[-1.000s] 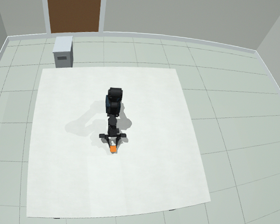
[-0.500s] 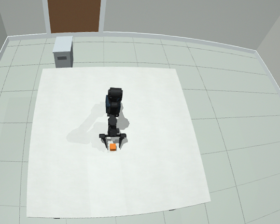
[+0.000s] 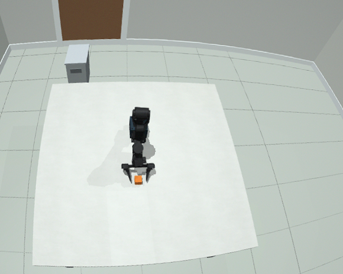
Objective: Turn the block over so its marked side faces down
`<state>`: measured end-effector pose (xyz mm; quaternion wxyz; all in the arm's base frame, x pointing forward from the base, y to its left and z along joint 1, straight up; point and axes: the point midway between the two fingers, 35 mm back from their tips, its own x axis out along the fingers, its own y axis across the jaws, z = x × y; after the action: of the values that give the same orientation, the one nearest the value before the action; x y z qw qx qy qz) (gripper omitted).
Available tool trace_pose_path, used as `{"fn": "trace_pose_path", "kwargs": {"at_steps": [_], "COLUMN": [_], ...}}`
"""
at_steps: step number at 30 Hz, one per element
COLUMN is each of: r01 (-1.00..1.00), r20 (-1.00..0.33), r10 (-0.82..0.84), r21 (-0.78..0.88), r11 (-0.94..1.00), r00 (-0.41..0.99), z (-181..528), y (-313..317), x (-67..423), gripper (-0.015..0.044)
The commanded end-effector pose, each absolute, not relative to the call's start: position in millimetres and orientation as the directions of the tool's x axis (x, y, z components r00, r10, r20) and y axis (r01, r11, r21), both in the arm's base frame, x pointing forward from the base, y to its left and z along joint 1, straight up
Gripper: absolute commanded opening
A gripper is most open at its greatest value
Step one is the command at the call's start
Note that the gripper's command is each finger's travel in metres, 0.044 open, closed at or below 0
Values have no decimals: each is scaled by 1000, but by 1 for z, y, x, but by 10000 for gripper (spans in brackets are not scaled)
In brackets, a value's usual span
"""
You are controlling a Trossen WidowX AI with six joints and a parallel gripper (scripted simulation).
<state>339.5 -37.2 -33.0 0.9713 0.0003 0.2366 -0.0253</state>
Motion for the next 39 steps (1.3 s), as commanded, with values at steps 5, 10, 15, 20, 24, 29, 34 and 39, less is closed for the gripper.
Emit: {"fn": "trace_pose_path", "kwargs": {"at_steps": [5, 10, 15, 20, 24, 29, 34, 39], "r01": [47, 47, 49, 50, 50, 49, 47, 47], "r20": [-460, -460, -532, -665, -746, -776, -831, -849], "r10": [-44, -44, -43, -39, -37, -38, -32, -29], "r21": [-4, -4, -3, -3, -5, -9, -7, -5], "r11": [999, 999, 999, 999, 999, 999, 999, 999], "r00": [887, 887, 846, 746, 665, 630, 555, 527], "z": [-33, -33, -34, -21, 4, 28, 38, 37], "y": [-36, -36, -38, -39, -39, -38, -36, -35], "x": [339, 339, 348, 355, 350, 344, 326, 320], "gripper": [440, 440, 440, 440, 440, 440, 440, 440]}}
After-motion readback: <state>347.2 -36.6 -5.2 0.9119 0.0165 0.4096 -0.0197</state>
